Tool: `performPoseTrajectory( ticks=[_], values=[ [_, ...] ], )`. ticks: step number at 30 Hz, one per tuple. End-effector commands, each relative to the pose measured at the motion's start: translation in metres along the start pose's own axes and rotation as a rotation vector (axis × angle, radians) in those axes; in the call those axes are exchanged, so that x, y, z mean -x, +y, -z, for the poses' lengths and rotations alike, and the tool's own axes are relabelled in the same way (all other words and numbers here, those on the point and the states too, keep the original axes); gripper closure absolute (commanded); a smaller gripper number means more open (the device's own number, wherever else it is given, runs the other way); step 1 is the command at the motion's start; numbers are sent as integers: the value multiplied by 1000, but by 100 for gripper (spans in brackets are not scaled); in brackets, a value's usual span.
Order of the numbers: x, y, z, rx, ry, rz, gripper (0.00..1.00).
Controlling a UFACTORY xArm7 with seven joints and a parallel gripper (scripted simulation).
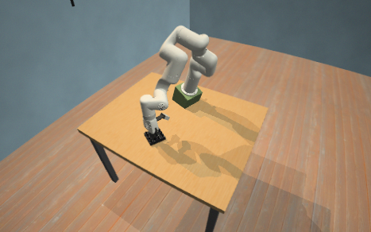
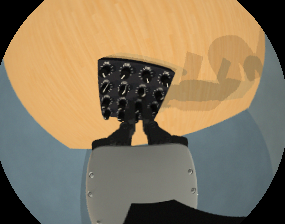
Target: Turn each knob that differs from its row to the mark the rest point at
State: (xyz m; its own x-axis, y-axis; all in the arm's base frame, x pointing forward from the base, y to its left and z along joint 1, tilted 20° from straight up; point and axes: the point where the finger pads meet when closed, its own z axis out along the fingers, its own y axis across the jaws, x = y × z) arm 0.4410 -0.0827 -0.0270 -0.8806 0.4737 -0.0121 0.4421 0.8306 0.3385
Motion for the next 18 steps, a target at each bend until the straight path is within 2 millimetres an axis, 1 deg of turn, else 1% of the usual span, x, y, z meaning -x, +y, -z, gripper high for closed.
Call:
performPoseTrajectory(
  ticks=[1,14,18],
  values=[
    [2,0,1,0,-4,0,92],
    [2,0,1,0,-4,-36,92],
    [2,0,1,0,-4,-107,92]
  ],
)
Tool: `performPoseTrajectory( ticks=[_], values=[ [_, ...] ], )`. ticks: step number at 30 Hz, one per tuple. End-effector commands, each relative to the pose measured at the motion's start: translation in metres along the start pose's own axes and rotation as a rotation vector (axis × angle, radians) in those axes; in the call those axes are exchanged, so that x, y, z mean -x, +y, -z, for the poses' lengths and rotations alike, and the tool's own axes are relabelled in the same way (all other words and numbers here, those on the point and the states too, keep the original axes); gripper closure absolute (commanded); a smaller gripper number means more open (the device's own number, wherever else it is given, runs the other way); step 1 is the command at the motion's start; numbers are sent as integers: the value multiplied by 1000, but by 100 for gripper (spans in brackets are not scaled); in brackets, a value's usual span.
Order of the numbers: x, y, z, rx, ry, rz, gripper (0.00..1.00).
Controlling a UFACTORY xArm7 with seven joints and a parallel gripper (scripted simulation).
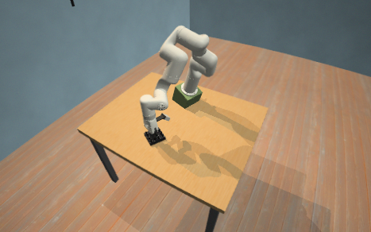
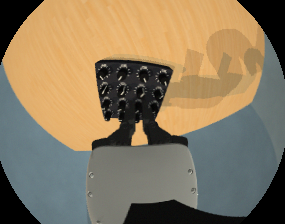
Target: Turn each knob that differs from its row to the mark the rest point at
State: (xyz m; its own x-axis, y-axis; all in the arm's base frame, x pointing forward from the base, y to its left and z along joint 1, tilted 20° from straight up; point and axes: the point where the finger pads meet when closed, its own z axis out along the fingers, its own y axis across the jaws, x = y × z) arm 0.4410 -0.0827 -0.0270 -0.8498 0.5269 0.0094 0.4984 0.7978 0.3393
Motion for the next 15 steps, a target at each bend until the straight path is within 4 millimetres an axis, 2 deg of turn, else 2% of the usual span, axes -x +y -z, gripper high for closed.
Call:
performPoseTrajectory(
  ticks=[1,10,15],
  values=[
    [2,0,1,0,-3,-65,92],
    [2,0,1,0,-3,-290,92],
    [2,0,1,0,-3,-340,92]
  ],
)
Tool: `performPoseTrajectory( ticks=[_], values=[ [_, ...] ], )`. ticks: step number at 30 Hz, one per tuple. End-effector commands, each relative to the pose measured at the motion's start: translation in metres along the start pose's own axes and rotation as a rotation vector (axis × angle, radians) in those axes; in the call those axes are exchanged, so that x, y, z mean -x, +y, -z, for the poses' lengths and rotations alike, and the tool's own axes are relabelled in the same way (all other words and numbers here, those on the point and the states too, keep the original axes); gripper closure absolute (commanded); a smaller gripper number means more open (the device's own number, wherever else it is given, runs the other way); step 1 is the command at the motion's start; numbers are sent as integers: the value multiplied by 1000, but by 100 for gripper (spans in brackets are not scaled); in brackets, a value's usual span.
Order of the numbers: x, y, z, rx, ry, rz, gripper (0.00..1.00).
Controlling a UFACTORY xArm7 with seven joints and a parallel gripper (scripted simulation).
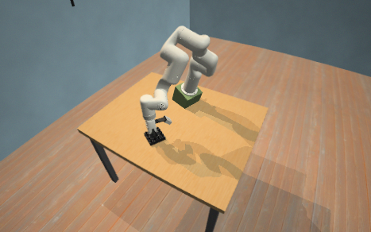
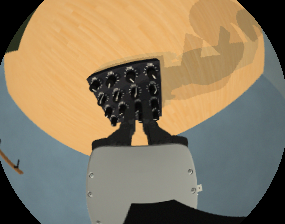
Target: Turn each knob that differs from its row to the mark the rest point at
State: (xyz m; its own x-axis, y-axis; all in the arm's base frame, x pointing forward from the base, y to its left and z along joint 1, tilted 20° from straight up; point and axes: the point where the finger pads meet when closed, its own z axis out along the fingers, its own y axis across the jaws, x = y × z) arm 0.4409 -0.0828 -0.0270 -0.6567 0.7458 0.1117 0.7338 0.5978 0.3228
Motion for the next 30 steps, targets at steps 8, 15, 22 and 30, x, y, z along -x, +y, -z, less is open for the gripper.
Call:
performPoseTrajectory(
  ticks=[8,15,22,30],
  values=[
    [2,0,1,-2,-2,-65,92],
    [2,0,1,-2,-2,-65,92],
    [2,0,1,-2,-2,-65,81],
    [2,0,1,-2,-2,-65,81]
  ],
)
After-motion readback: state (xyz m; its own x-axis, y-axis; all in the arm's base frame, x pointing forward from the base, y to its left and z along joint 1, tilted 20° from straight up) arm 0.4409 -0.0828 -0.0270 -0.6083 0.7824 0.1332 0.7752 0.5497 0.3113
